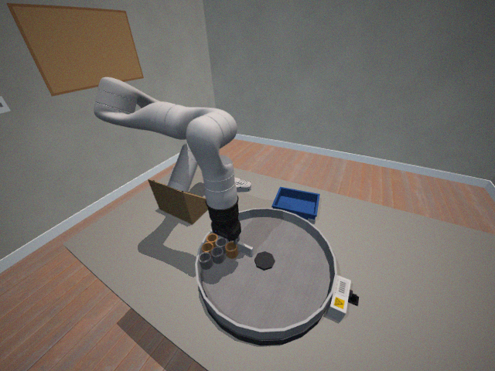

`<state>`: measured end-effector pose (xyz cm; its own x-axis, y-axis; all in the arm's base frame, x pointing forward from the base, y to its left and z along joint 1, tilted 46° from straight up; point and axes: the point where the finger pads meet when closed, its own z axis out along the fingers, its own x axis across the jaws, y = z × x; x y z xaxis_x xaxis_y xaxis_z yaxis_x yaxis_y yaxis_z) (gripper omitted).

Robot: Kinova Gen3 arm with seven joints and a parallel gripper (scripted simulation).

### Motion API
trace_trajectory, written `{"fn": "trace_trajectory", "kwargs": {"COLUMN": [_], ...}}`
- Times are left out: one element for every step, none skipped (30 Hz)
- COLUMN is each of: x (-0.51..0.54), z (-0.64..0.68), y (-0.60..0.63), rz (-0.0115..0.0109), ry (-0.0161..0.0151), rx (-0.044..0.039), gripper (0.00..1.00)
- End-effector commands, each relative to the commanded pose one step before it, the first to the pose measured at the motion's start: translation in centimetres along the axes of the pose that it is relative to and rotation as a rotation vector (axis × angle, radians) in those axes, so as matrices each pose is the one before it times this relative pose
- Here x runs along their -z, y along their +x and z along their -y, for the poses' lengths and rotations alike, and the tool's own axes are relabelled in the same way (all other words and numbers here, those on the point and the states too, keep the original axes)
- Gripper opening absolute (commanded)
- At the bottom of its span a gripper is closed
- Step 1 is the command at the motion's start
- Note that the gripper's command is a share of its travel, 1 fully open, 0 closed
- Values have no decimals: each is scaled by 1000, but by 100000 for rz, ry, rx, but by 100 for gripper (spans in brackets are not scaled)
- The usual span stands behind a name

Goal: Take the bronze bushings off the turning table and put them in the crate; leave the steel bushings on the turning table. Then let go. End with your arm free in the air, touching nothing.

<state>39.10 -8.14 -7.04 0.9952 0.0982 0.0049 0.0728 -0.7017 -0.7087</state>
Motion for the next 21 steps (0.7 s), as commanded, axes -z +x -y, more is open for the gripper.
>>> {"fn": "trace_trajectory", "kwargs": {"x": [99,-284,-286,-286,-286,-286,0,0,0,0,0,0,0,0,0,0,0,0,-284,-286,-286], "z": [-31,1,2,1,1,1,0,0,0,0,0,0,0,0,0,0,0,0,0,1,0], "y": [32,-8,-8,-8,-8,-8,0,0,0,0,0,0,0,0,0,0,0,0,-8,-8,-8], "rz": [-157,-14,-14,-14,-14,-14,0,0,0,0,0,0,0,0,0,0,0,0,-14,-14,-14], "ry": [-132,64,71,71,71,71,0,0,0,0,0,0,0,0,0,0,0,0,64,71,71], "rx": [-29,-12,-14,-14,-14,-14,0,0,0,0,0,0,0,0,0,0,0,0,-13,-14,-14], "gripper": [45,45,45,45,45,45,45,45,45,45,45,45,45,45,45,45,45,45,45,45,45]}}
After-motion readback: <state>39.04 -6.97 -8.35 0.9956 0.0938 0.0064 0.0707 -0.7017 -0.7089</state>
